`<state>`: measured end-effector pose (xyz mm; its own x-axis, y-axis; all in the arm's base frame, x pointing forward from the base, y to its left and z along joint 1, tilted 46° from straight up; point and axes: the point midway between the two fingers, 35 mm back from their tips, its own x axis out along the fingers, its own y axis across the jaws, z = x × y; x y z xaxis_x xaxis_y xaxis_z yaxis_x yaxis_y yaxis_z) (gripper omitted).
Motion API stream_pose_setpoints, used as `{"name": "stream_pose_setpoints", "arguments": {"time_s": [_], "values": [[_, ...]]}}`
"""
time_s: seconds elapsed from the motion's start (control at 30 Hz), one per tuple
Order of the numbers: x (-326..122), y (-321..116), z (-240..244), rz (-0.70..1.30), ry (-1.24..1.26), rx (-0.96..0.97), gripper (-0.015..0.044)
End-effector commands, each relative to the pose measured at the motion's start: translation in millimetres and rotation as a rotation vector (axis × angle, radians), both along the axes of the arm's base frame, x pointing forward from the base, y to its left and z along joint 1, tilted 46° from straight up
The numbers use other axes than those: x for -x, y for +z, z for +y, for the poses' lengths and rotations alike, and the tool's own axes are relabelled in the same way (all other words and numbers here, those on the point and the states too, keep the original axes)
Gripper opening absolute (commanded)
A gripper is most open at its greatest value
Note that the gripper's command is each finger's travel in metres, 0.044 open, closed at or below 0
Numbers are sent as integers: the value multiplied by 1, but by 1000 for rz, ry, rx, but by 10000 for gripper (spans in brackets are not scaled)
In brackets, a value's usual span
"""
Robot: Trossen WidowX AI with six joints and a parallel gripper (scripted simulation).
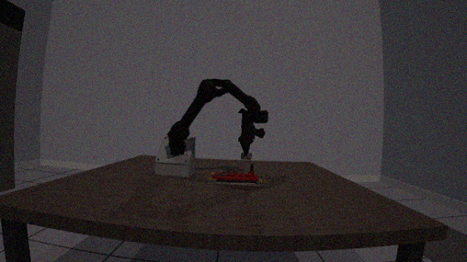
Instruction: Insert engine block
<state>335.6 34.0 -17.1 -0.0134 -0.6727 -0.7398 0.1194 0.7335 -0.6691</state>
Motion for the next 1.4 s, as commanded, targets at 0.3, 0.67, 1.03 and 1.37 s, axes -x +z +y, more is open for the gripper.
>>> {"name": "stream_pose_setpoints", "arguments": {"time_s": [0.3,0.67,1.03,1.37], "values": [[0,18,-38,24,27,12,0],[2,33,-69,46,50,26,0],[6,47,-99,78,77,49,0],[7,51,-109,98,94,58,131]]}}
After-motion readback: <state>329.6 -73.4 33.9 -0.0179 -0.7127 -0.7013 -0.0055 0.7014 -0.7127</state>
